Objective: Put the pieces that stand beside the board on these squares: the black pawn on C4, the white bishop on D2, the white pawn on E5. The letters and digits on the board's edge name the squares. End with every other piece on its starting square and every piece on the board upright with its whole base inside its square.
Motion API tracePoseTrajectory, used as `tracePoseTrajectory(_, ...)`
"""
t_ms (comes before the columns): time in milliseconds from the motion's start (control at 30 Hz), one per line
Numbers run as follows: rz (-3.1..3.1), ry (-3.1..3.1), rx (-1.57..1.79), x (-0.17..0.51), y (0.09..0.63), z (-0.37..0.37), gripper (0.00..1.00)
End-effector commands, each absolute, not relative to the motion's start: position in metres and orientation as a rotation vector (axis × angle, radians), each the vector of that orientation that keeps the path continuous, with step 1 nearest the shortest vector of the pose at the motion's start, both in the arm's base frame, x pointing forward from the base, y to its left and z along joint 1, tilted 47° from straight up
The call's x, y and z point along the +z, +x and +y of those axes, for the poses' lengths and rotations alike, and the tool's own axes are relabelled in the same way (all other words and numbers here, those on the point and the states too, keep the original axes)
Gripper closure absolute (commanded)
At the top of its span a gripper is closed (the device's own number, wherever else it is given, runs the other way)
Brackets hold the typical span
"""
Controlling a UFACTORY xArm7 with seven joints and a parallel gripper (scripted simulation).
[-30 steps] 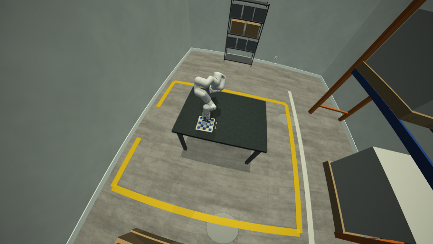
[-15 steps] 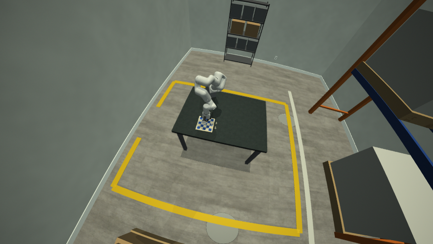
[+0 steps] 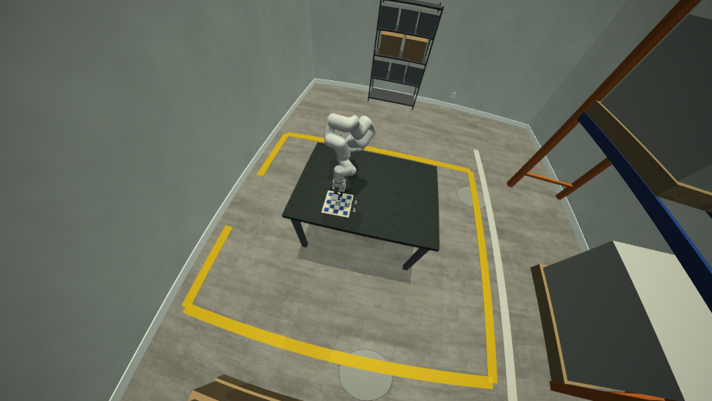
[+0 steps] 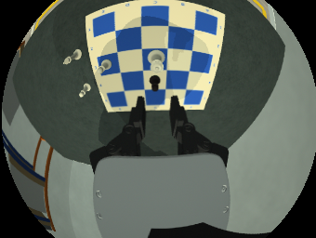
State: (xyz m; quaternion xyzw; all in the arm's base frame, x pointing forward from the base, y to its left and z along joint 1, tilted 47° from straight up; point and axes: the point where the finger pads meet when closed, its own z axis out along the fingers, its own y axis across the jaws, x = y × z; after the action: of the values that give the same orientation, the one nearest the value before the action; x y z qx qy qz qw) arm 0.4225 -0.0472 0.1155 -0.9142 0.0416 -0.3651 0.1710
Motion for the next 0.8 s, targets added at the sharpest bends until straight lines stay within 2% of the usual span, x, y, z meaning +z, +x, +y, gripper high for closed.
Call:
tracePoseTrajectory(0, 0.114, -2.593, -1.02, 0.1327, 0.4081, -0.0526, 0.66)
tracePoseTrajectory(300, 0.114, -2.593, -1.02, 0.1397, 0.4011, -0.0557, 0.66)
tracePoseTrajectory(333, 0.114, -2.593, -1.02, 0.1397, 0.4011, -0.0557, 0.0)
tracePoseTrajectory(767, 0.114, -2.593, -1.02, 0.1397, 0.4011, -0.0557, 0.0)
